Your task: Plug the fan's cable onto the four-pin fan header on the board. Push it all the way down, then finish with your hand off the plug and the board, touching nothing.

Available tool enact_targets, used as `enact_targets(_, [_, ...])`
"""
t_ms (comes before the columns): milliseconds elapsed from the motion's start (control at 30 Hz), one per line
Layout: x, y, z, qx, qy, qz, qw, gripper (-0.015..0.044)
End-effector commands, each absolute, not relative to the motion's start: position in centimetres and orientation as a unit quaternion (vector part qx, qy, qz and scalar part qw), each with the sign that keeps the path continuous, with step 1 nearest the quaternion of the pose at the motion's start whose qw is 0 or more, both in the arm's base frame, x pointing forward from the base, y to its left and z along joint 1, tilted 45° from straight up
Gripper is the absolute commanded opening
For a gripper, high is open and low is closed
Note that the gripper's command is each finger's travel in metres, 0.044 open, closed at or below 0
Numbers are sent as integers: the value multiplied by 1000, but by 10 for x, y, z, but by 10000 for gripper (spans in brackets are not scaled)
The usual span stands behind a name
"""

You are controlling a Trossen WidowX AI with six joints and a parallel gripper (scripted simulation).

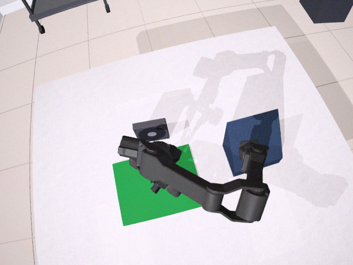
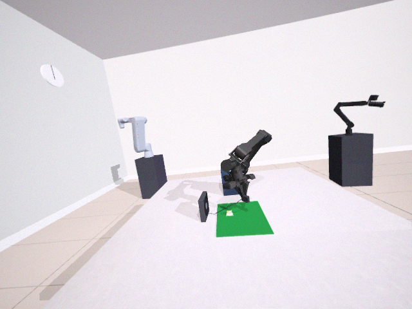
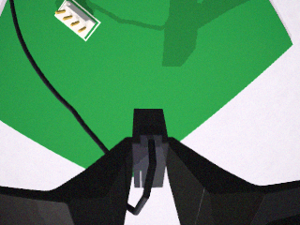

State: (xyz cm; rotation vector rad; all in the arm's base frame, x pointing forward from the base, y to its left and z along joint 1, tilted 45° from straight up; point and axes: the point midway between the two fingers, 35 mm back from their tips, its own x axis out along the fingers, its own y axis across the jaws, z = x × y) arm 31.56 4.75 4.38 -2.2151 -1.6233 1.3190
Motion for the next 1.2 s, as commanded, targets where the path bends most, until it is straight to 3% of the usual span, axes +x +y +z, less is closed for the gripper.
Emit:
enact_targets(0, [317, 37, 56, -728, -533, 430, 43, 0])
enact_targets(300, [316, 30, 64, -727, -538, 424, 35, 0])
enact_targets(1167, [323, 36, 69, -628, -692, 197, -297, 0])
